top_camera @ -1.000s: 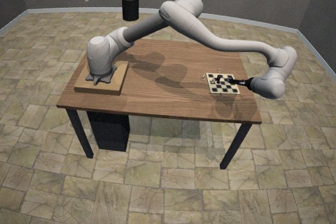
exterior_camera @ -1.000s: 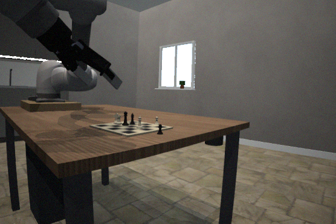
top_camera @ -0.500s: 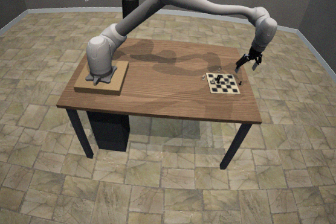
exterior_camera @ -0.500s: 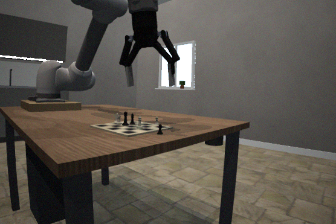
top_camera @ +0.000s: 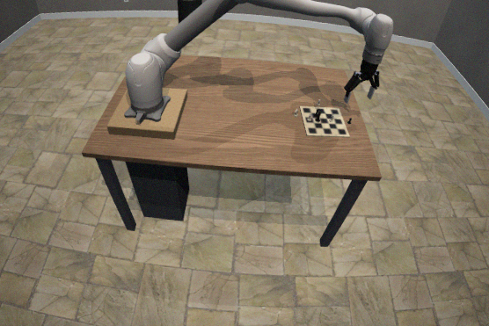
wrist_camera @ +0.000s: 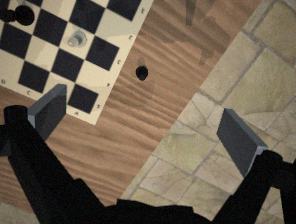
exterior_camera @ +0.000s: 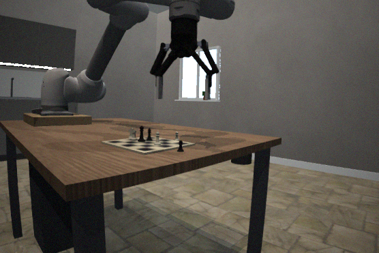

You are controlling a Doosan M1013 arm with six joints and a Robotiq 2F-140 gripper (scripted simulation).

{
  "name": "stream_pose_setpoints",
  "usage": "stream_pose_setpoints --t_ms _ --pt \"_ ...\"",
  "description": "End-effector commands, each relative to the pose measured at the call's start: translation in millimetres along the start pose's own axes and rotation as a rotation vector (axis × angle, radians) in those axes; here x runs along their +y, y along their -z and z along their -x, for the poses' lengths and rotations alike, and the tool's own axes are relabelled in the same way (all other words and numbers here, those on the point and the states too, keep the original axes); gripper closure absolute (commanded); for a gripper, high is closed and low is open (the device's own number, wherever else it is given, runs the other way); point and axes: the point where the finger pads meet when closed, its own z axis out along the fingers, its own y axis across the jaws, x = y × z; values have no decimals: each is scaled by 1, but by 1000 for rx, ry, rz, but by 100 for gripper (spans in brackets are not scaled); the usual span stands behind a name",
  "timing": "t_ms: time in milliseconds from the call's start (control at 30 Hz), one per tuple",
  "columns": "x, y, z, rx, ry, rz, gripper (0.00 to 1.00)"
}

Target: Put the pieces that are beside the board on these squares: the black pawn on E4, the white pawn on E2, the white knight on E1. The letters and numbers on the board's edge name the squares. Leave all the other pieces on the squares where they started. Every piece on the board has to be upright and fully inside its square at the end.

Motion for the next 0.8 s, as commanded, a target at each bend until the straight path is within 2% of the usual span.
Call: stream_pose_setpoints --t_ms 0,200,333,400,433,767 --pt "0 0 0 0 0 0 0" --pt "0 -7 0 0 -1 -2 0" --pt "-2 -30 0 0 -2 -9 0" --pt "-2 -33 0 0 -2 -10 0" --pt "-2 -33 0 0 -2 -10 80" --pt "-2 -33 0 0 -2 -10 80"
